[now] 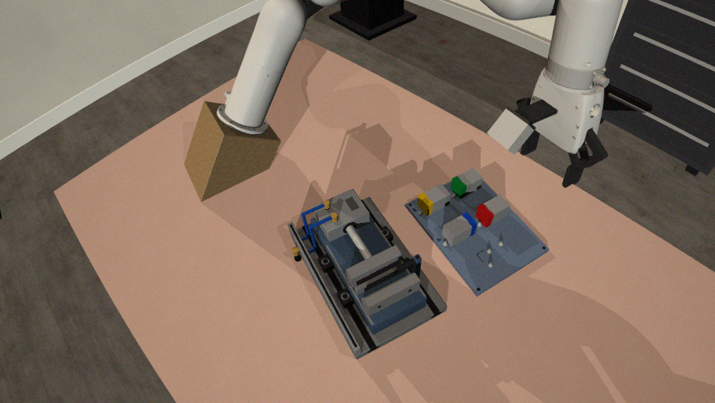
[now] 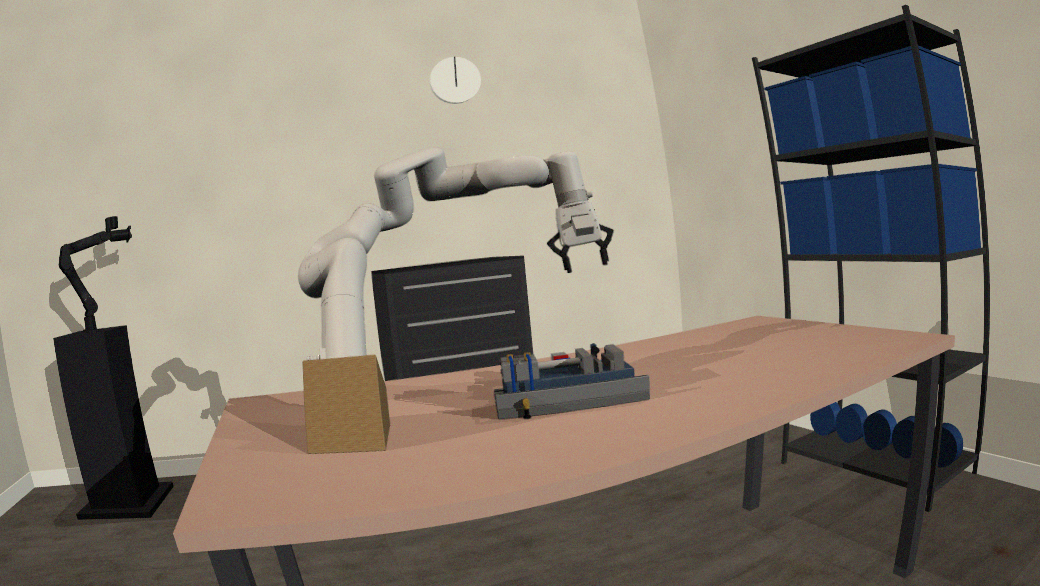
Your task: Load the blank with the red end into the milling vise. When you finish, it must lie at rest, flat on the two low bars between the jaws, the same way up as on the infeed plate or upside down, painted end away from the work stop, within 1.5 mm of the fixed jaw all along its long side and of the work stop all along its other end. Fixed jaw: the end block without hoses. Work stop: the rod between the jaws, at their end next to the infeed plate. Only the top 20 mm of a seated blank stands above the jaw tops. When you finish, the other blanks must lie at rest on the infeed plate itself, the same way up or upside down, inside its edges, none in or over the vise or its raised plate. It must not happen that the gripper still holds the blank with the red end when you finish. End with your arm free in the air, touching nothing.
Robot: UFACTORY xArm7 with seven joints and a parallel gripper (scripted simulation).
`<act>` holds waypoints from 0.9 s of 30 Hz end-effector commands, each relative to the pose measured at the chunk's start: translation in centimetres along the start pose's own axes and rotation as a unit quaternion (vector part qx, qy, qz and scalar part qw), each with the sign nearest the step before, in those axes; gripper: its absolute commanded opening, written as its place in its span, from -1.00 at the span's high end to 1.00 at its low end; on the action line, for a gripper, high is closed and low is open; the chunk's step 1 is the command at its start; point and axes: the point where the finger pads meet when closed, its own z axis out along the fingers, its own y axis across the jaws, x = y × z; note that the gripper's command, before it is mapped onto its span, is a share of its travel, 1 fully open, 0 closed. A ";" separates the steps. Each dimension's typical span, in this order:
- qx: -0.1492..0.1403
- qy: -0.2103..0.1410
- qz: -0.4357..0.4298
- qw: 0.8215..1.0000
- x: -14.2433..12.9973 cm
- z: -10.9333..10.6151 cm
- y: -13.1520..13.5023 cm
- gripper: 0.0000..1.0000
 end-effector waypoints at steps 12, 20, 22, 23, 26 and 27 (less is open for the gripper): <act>-0.043 -0.015 0.001 0.999 1.1 -2.2 3.0 -1.00; -0.054 -0.019 0.000 0.998 1.6 -3.2 4.6 -1.00; -0.054 -0.019 0.000 0.998 1.6 -3.2 4.6 -1.00; -0.054 -0.019 0.000 0.998 1.6 -3.2 4.6 -1.00; -0.054 -0.019 0.000 0.998 2.1 -4.1 6.0 -1.00; -0.054 -0.019 0.000 0.998 2.2 -4.4 6.5 -1.00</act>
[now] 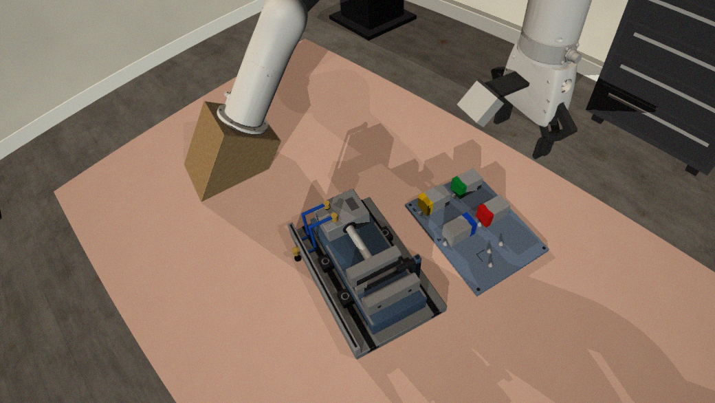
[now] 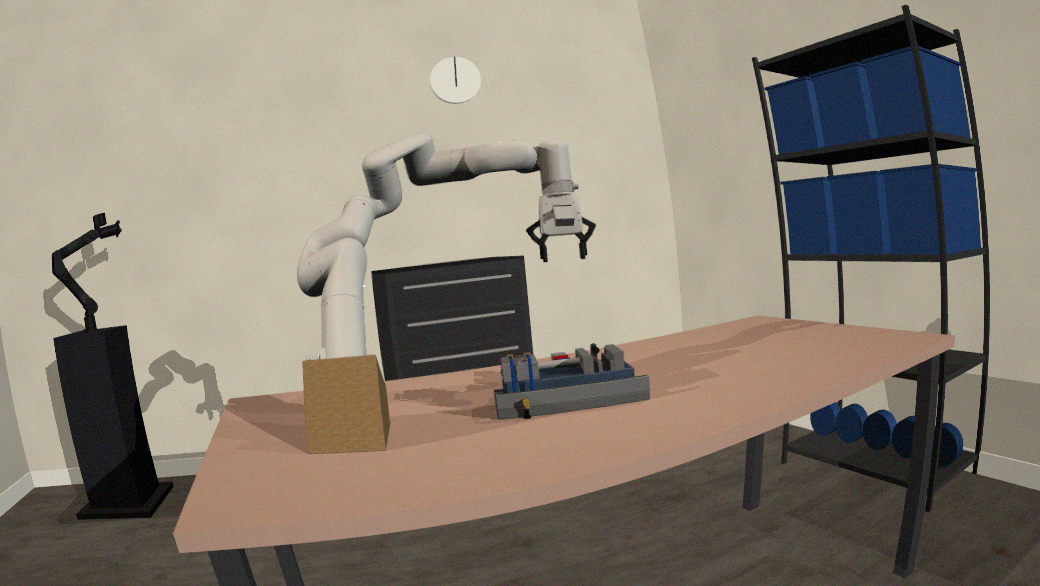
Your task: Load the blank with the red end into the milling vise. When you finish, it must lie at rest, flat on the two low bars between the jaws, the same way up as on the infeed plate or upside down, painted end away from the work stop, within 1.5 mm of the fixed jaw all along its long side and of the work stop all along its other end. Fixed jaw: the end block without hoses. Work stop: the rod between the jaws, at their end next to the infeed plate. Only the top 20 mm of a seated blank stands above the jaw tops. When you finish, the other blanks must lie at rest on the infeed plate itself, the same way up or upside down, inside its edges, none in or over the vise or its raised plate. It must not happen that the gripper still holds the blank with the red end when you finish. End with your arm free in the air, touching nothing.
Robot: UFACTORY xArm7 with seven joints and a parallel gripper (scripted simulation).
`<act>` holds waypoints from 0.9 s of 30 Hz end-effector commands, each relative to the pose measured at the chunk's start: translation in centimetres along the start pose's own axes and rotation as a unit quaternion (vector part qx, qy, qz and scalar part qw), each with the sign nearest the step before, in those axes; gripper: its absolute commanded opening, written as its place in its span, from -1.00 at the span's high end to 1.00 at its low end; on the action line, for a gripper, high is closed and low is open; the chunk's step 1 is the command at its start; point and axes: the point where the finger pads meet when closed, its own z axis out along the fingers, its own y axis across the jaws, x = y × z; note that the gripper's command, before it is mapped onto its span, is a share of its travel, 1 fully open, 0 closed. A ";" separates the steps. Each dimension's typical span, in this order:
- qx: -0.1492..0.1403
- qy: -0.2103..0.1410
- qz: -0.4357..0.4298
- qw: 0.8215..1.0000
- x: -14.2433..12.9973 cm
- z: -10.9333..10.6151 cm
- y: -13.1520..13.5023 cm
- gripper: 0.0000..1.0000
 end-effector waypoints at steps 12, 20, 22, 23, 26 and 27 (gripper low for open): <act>0.005 -0.001 0.001 1.000 1.4 -2.7 4.4 -1.00; 0.000 -0.002 0.001 1.000 2.2 -4.0 7.2 -1.00; 0.003 -0.001 0.001 1.000 2.4 -4.5 8.1 -1.00; 0.005 -0.001 0.001 1.000 2.5 -4.7 8.5 -1.00; 0.005 -0.001 0.001 1.000 2.5 -4.7 8.5 -1.00; 0.005 -0.001 0.001 1.000 2.5 -4.7 8.5 -1.00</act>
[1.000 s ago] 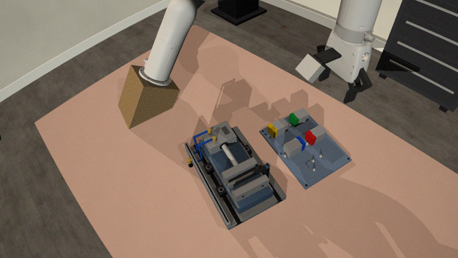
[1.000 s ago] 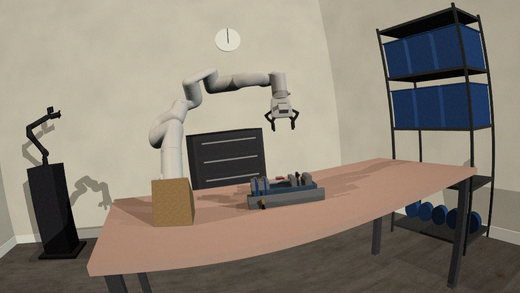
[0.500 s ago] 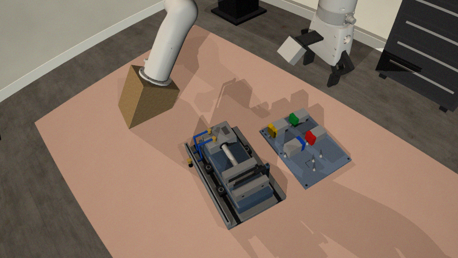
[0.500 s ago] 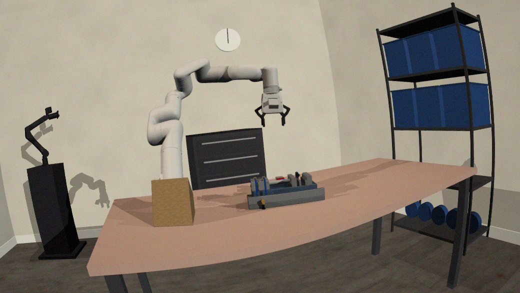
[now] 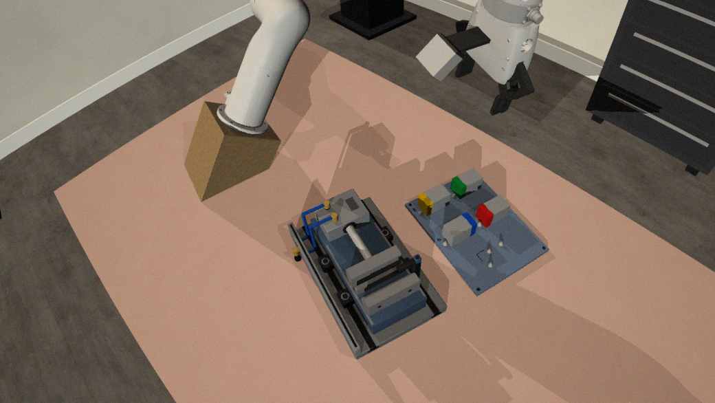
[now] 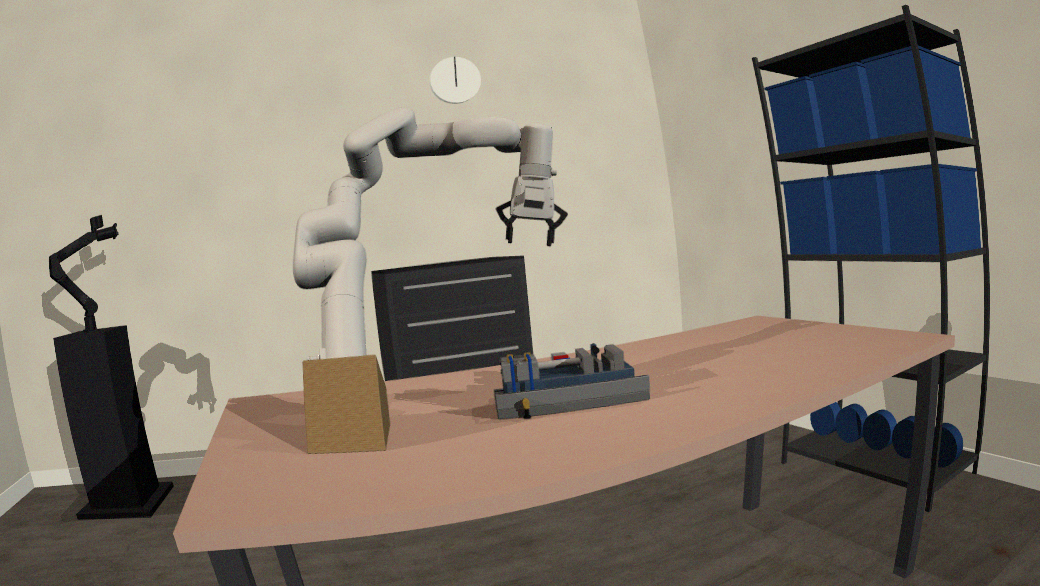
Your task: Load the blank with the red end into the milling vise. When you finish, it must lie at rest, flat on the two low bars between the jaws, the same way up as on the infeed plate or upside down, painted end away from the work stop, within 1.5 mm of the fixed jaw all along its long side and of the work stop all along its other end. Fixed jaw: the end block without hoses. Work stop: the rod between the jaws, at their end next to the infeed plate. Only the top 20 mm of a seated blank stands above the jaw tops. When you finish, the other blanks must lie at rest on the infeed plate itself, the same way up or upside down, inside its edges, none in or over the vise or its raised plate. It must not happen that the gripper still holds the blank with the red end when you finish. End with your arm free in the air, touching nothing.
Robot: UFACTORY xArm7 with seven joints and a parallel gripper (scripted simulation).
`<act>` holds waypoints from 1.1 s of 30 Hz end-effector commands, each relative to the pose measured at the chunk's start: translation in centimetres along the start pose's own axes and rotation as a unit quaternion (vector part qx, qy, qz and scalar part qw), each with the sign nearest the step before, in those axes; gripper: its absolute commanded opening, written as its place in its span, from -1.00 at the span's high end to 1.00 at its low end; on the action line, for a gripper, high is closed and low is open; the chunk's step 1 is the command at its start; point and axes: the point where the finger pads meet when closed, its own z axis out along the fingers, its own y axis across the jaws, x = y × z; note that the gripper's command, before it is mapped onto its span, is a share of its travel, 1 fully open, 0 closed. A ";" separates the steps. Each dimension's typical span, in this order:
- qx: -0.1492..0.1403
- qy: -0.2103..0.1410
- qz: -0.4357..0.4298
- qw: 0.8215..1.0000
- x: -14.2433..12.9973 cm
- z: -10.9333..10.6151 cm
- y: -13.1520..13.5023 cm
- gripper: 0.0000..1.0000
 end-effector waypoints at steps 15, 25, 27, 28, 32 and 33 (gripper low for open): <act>0.087 0.001 -0.001 0.996 -0.1 0.1 -0.4 -1.00; 0.085 0.001 -0.001 0.996 -0.2 0.2 -0.6 -1.00; 0.086 0.001 -0.001 0.996 -0.2 0.2 -0.7 -1.00; 0.086 0.001 -0.001 0.996 -0.2 0.2 -0.8 -1.00; 0.087 0.001 -0.001 0.996 -0.2 0.3 -0.9 -1.00; 0.087 0.001 -0.001 0.996 -0.2 0.3 -0.9 -1.00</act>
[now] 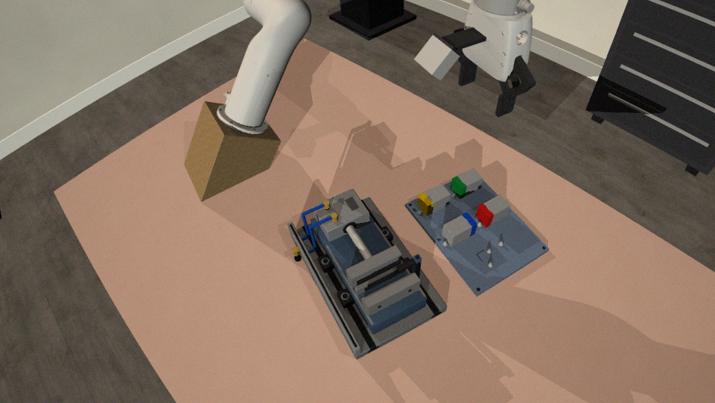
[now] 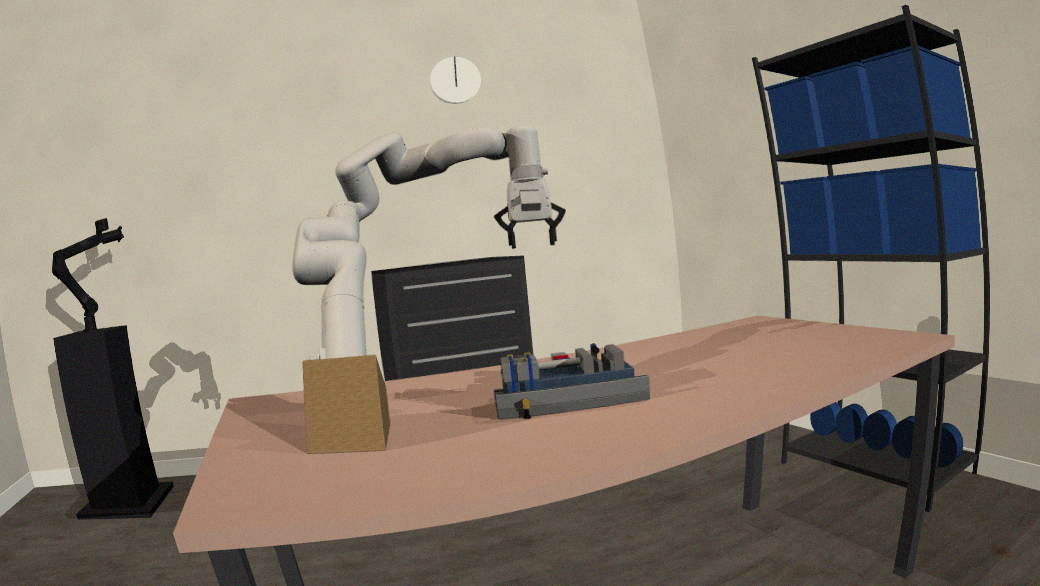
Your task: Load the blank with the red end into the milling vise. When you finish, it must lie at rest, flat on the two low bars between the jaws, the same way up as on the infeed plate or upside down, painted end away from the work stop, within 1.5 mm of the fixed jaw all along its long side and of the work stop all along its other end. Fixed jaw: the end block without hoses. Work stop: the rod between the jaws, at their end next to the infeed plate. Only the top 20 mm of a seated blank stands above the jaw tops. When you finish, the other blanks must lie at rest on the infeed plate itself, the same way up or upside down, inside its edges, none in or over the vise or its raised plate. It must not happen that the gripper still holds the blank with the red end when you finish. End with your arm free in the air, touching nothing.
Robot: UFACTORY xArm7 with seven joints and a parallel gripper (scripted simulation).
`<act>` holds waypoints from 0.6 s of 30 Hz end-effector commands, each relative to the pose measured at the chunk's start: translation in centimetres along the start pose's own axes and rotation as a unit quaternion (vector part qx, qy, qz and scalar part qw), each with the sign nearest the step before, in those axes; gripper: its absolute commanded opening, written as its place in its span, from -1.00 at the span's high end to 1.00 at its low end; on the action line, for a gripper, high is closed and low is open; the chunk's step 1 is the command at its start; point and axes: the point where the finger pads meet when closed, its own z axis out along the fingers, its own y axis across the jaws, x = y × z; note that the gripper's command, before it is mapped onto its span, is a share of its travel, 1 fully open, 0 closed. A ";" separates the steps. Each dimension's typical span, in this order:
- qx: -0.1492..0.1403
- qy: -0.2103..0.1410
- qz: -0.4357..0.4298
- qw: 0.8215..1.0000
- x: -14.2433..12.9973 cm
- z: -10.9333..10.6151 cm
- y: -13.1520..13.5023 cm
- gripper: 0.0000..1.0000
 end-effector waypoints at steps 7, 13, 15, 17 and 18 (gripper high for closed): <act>0.002 0.000 0.000 1.000 0.0 -0.1 -0.2 -1.00; 0.002 0.000 0.000 1.000 0.0 -0.1 -0.3 -1.00; 0.002 0.000 0.000 1.000 0.0 0.0 -0.4 -1.00; 0.002 0.000 0.000 1.000 0.0 0.0 -0.4 -1.00; 0.002 0.000 0.000 1.000 0.0 0.0 -0.4 -1.00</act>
